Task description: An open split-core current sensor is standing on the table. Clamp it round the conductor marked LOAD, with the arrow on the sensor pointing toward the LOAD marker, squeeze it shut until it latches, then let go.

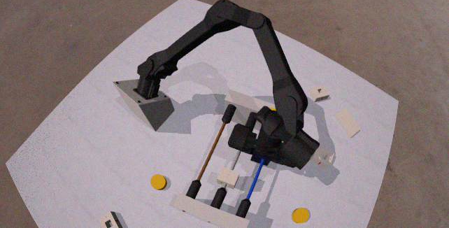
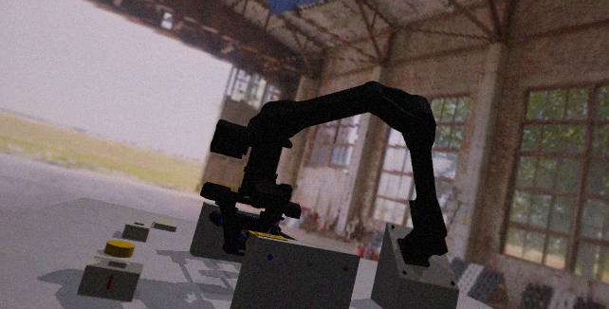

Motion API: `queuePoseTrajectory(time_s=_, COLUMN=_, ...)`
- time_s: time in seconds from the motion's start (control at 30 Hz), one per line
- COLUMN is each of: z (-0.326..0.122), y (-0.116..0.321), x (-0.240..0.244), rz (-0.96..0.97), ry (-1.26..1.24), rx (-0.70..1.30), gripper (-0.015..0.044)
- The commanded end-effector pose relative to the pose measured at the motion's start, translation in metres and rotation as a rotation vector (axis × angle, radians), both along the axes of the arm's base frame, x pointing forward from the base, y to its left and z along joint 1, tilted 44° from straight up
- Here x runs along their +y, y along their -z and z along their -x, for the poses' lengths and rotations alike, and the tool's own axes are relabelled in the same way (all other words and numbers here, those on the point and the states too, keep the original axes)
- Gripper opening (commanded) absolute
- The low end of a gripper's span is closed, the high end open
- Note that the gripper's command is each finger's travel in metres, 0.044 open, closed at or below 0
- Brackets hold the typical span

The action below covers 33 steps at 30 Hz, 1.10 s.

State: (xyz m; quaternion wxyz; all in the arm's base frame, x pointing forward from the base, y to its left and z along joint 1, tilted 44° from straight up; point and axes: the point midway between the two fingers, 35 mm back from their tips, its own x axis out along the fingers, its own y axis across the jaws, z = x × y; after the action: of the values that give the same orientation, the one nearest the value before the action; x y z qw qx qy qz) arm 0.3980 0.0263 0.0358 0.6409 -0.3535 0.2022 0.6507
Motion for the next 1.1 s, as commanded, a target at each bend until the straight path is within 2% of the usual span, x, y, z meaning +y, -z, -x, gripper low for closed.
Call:
queuePoseTrajectory(time_s=0.0, z=-0.002, y=0.000, x=0.000, rz=0.001, ry=-0.001, rx=0.002, gripper=0.0000)
queuePoseTrajectory(time_s=0.53, z=-0.005, y=-0.008, x=0.008, rz=-0.001, ry=-0.001, rx=0.001, gripper=0.0000)
queuePoseTrajectory(time_s=0.9, z=-0.006, y=0.002, x=0.017, rz=0.001, ry=-0.004, rx=-0.002, gripper=0.0000)
queuePoseTrajectory(time_s=1.07, z=-0.006, y=-0.002, x=0.013, rz=0.002, ry=-0.004, rx=-0.005, gripper=0.0131)
